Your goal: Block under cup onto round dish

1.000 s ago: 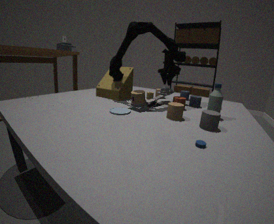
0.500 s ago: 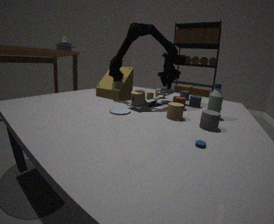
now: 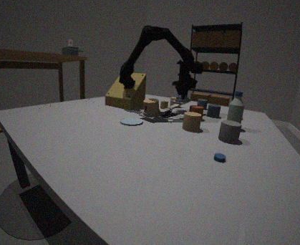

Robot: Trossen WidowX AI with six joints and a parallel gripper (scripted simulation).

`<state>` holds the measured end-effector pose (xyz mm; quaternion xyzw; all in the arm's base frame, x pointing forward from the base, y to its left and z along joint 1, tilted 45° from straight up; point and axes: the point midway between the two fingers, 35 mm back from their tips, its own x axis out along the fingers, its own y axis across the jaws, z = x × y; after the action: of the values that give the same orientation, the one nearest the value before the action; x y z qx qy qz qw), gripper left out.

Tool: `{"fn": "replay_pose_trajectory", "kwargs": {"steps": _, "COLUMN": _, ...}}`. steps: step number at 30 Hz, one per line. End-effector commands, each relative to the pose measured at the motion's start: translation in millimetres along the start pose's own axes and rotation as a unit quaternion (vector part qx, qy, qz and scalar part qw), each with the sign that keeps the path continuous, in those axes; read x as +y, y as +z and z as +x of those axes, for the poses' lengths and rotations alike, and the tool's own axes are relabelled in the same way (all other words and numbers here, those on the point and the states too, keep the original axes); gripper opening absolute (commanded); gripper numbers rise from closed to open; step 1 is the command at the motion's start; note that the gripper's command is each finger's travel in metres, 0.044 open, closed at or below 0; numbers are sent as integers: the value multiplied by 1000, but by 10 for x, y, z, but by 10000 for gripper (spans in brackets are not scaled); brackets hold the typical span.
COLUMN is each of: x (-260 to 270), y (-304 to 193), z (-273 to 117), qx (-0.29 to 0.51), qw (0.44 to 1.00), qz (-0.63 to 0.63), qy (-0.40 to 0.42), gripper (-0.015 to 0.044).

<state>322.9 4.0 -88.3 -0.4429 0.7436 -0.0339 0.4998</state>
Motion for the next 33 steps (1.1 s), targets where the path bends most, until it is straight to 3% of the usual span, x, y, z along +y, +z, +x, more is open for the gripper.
{"fn": "replay_pose_trajectory", "kwargs": {"steps": 1, "x": -3, "y": 0, "z": 8, "qx": 0, "qw": 1000, "qz": -1, "qy": -1, "gripper": 115}}
{"fn": "replay_pose_trajectory", "kwargs": {"steps": 6, "x": -6, "y": 15, "z": -90, "qx": 0, "qw": 1000, "qz": -1, "qy": -1, "gripper": 3}}
{"fn": "replay_pose_trajectory", "kwargs": {"steps": 19, "x": 4, "y": 7, "z": -935, "qx": -1, "qw": 1000, "qz": -2, "qy": 1, "gripper": 0}}
{"fn": "replay_pose_trajectory", "kwargs": {"steps": 25, "x": -56, "y": -21, "z": -938, "qx": -4, "qw": 1000, "qz": -2, "qy": 4, "gripper": 0}}
{"fn": "replay_pose_trajectory", "kwargs": {"steps": 33, "x": -612, "y": -334, "z": -820, "qx": -28, "qw": 999, "qz": -1, "qy": 26, "gripper": 0}}
